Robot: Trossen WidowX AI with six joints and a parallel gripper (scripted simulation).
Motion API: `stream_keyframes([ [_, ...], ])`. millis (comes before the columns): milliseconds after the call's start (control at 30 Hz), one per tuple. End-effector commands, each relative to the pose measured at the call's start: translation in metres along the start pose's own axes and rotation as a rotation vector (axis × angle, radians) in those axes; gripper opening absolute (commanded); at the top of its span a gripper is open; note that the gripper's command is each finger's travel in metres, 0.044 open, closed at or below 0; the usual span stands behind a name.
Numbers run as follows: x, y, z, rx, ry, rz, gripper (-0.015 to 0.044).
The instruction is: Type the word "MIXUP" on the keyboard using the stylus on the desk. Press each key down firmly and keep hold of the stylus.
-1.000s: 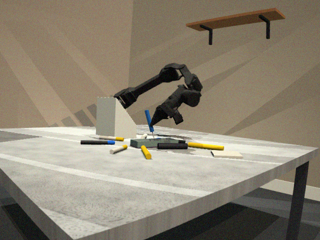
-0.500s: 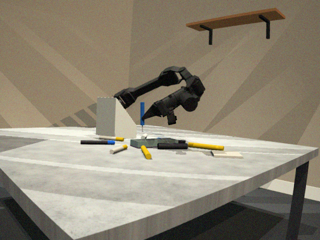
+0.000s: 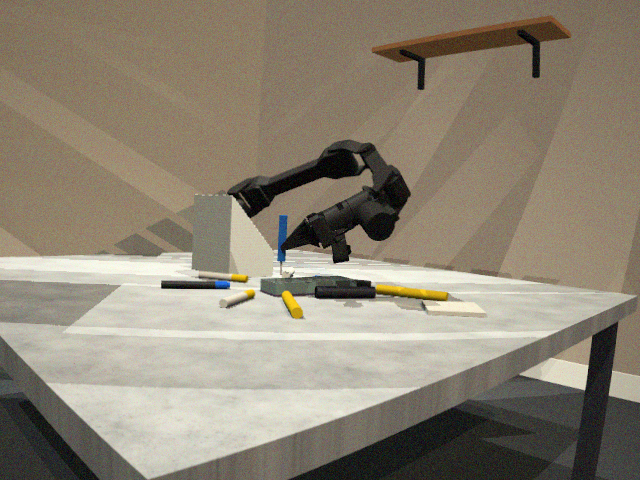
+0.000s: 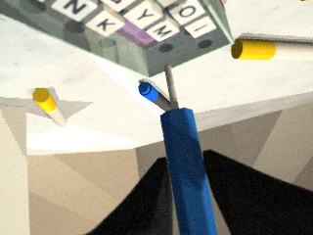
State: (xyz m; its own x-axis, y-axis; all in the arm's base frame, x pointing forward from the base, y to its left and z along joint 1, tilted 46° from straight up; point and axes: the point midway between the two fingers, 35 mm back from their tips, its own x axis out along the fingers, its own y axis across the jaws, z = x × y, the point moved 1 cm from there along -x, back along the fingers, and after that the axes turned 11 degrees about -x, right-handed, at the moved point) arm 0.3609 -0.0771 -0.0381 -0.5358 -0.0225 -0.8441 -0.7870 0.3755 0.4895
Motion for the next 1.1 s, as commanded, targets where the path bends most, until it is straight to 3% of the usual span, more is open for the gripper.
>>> stream_keyframes([
  [0, 0.0037, -0.0005, 0.0038, 0.006, -0.004, 0.003, 0.0000],
  [467, 0.0037, -0.0005, 0.0038, 0.006, -0.004, 0.003, 0.0000],
  [567, 0.0032, -0.0020, 0.0043, 0.006, -0.004, 0.002, 0.0079],
  [1067, 0.0027, -0.0033, 0.0048, 0.006, -0.004, 0.002, 0.0081],
])
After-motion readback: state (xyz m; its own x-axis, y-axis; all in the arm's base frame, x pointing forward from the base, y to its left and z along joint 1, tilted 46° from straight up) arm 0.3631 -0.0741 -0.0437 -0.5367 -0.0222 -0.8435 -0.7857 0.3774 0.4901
